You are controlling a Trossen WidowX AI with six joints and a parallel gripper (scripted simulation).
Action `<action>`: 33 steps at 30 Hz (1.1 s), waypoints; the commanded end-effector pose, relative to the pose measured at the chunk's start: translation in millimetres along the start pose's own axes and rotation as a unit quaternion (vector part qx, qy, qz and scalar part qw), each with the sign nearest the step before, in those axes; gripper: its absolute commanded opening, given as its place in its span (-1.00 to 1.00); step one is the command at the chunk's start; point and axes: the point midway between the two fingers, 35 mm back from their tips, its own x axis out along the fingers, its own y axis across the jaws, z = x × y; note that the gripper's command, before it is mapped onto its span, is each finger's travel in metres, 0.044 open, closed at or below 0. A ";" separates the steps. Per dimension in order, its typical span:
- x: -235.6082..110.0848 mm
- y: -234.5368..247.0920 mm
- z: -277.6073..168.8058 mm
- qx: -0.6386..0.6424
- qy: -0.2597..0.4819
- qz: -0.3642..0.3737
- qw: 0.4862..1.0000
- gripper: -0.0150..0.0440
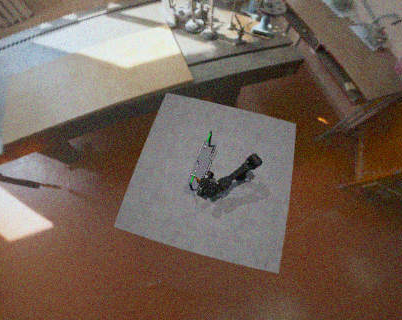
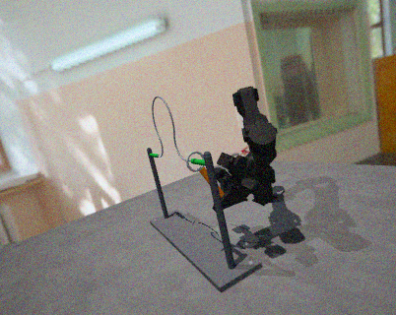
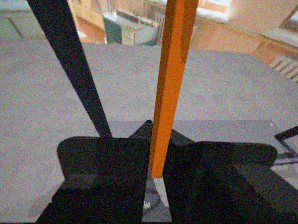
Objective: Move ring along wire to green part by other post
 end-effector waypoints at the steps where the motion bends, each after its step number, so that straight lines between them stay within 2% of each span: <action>1: 1.3 3.0 -1.0 -0.001 0.000 -0.004 1.000 -1.00; 33: 7.4 3.5 -11.3 -0.001 0.000 -0.004 1.000 -1.00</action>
